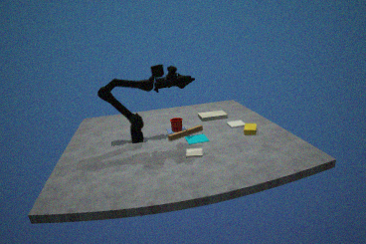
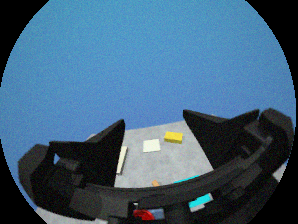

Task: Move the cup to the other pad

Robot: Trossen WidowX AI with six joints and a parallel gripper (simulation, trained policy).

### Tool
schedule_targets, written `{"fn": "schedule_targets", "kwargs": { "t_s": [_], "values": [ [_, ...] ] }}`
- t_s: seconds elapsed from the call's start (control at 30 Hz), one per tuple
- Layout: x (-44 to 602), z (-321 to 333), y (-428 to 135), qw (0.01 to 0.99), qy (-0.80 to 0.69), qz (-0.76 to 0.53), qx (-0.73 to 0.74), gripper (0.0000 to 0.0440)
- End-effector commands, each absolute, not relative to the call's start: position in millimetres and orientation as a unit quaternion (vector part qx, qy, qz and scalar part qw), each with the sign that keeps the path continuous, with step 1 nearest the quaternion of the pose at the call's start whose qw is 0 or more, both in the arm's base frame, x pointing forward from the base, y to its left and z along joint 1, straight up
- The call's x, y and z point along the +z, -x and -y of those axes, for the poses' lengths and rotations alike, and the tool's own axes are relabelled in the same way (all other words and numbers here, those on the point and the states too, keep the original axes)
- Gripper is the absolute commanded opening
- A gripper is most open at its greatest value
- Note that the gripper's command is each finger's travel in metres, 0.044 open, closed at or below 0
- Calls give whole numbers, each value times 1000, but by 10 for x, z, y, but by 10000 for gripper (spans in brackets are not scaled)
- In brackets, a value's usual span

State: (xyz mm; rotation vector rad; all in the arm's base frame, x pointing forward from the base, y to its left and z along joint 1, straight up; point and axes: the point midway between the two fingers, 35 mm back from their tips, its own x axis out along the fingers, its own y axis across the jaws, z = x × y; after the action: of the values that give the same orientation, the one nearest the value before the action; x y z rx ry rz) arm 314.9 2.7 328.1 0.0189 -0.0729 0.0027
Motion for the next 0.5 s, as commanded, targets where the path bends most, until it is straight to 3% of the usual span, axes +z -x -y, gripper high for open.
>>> {"fn": "schedule_targets", "kwargs": {
  "t_s": [0.0, 0.37, 0.47],
  "values": [
    [3283, -31, -3145, 999, -10, 35, 2, 374],
    [3247, -80, -3101, 1000, -23, 0, 12, 85],
    [3229, -98, -3096, 999, -31, -15, 15, 42]
  ]
}}
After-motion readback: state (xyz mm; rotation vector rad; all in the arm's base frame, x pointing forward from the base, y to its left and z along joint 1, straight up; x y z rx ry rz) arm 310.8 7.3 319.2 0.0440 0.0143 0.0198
